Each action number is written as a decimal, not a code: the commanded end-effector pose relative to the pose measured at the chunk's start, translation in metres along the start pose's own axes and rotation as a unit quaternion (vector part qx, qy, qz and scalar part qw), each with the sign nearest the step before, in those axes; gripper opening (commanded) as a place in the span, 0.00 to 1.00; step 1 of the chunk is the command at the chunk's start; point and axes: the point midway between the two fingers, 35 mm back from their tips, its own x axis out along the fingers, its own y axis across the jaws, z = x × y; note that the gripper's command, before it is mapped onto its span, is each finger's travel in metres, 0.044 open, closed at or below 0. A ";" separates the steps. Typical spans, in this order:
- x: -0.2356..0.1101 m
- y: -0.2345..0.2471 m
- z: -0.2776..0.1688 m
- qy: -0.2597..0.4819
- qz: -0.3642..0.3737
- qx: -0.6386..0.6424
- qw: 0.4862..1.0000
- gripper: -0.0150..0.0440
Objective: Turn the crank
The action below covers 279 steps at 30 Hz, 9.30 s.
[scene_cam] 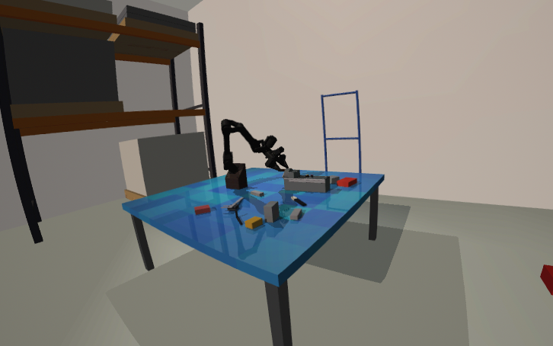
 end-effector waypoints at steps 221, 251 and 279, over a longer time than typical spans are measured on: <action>0.052 -0.017 -0.058 0.005 -0.002 -0.011 1.000 0.25; 0.047 -0.006 -0.053 0.004 -0.001 -0.010 1.000 0.25; 0.046 -0.006 -0.053 0.004 -0.001 -0.010 1.000 0.25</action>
